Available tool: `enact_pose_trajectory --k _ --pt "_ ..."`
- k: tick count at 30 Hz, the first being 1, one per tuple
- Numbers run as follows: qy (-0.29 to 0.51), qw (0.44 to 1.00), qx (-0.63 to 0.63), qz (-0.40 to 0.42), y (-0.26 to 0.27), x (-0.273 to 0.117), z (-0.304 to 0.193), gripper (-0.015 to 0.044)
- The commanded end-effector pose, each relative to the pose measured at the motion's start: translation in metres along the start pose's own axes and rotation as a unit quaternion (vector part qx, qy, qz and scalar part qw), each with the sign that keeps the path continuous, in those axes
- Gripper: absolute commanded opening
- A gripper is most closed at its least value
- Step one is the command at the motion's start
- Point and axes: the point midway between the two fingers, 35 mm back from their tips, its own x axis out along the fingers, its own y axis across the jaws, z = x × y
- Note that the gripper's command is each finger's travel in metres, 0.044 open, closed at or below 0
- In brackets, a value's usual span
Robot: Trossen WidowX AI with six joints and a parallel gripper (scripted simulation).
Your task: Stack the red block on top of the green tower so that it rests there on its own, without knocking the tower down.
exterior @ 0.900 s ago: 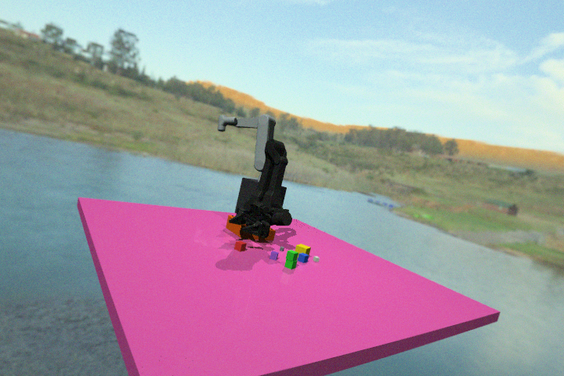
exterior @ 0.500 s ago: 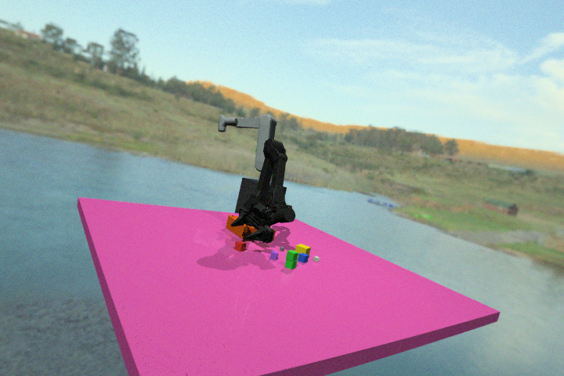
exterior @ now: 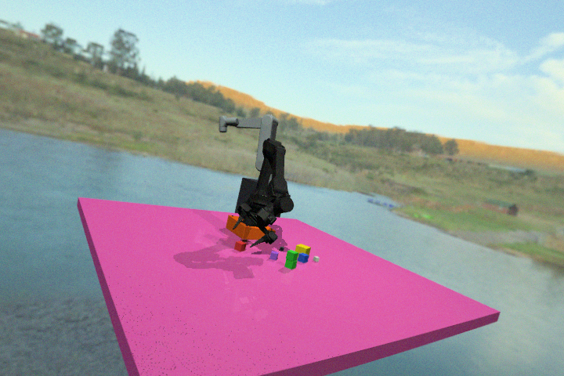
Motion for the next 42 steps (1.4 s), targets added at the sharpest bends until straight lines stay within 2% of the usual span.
enact_pose_trajectory --k 1,14,25,35,42 --pt "0.037 0.995 -0.079 0.039 0.000 0.000 0.002 0.0440" --pt "0.116 0.925 -0.301 0.202 -0.022 -0.007 0.001 0.0440" --pt "0.096 0.818 -0.435 0.365 -0.041 -0.031 -0.004 0.0440" --pt "0.091 0.811 -0.440 0.375 -0.041 -0.031 -0.005 0.0440" --pt "0.091 0.811 -0.440 0.375 -0.021 -0.006 -0.022 0.0440"
